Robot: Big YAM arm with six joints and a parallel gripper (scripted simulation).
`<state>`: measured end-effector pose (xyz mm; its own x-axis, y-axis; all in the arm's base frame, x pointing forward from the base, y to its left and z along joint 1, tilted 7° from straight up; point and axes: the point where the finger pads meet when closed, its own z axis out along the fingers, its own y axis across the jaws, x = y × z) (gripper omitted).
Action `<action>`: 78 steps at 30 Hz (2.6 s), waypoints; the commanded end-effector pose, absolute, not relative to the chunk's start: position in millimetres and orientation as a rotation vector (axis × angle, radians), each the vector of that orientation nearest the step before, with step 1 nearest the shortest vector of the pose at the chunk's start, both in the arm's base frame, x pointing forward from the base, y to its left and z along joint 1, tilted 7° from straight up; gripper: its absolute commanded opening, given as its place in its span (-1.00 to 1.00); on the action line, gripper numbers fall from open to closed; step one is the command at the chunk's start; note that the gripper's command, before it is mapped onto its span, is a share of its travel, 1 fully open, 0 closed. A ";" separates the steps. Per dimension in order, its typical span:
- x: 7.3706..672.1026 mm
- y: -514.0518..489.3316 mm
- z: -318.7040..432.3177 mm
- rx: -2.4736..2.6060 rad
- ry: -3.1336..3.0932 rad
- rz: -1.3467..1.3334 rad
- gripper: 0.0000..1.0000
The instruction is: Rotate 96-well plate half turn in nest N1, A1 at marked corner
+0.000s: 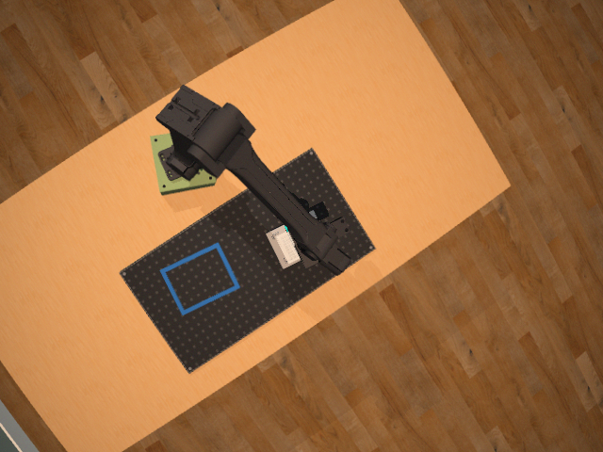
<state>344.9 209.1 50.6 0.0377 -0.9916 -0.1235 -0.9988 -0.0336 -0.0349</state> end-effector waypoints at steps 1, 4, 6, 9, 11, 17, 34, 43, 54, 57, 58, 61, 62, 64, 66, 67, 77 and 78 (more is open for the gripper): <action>349.0 208.7 46.6 -2.172 2.099 0.095 -1.00; 348.7 209.4 44.8 -2.173 2.099 0.095 -1.00; 349.6 211.9 42.5 -2.171 2.097 0.094 -1.00; 347.4 213.9 36.5 -2.174 2.099 0.097 -1.00; 346.7 215.6 33.2 -2.175 2.098 0.097 -1.00; 348.5 216.0 23.5 -2.171 2.101 0.096 -1.00; 350.3 221.2 -0.5 -2.173 2.096 0.094 -1.00; 349.8 220.0 -13.5 -2.171 2.104 0.096 -1.00; 360.1 224.7 -5.1 -2.156 2.080 0.085 -1.00; 356.4 225.1 -12.2 -2.161 2.087 0.087 -1.00; 356.1 225.1 -13.4 -2.163 2.089 0.088 -1.00; 354.5 224.7 -16.0 -2.168 2.092 0.091 -1.00; 354.0 224.6 -16.5 -2.169 2.092 0.091 -1.00; 352.8 224.1 -17.5 -2.170 2.094 0.092 -1.00; 351.7 223.3 -18.6 -2.172 2.096 0.093 -1.00; 351.1 222.8 -19.2 -2.172 2.097 0.094 -1.00; 354.3 224.8 -18.4 -2.168 2.092 0.090 -1.00; 354.0 224.6 -18.8 -2.168 2.093 0.091 -1.00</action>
<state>347.6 218.0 -18.6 0.0374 -0.9917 -0.1232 -0.9989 -0.0338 -0.0313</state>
